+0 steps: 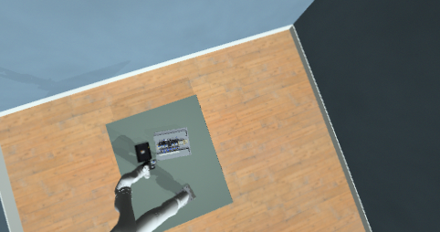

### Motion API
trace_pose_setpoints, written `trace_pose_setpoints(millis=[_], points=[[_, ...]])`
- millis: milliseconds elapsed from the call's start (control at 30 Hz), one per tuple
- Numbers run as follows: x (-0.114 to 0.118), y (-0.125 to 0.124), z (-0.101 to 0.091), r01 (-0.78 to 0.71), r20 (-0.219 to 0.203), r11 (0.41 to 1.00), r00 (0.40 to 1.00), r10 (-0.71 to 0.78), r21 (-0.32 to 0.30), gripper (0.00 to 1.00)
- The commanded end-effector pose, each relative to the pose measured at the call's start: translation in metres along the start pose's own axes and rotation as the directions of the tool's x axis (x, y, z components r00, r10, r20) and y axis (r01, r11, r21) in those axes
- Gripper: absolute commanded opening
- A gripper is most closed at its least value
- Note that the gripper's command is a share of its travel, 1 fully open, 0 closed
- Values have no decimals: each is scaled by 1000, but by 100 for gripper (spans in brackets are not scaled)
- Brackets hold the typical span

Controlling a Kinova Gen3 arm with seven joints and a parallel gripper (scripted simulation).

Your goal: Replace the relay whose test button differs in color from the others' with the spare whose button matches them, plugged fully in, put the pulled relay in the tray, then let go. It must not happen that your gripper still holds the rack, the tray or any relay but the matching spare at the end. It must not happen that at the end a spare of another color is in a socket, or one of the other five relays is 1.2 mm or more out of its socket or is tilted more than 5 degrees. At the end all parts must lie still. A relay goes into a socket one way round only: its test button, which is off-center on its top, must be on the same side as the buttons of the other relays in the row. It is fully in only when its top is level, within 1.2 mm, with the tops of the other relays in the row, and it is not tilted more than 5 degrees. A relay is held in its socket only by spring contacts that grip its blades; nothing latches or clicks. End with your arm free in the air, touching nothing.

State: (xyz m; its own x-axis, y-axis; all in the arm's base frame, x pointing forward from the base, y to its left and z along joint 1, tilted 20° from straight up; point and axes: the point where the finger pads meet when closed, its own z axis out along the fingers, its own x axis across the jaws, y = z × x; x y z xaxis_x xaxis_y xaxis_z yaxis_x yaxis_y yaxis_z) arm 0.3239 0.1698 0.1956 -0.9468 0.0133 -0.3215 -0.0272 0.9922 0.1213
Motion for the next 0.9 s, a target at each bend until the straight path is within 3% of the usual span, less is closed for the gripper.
trace_pose_setpoints(millis=[0, 867], points=[[-5, -6, -1, -17, 5, 1000, 1000, 17, 3, 0], [-60, -69, 0, -12, 5, 1000, 1000, 12, 2, 0]])
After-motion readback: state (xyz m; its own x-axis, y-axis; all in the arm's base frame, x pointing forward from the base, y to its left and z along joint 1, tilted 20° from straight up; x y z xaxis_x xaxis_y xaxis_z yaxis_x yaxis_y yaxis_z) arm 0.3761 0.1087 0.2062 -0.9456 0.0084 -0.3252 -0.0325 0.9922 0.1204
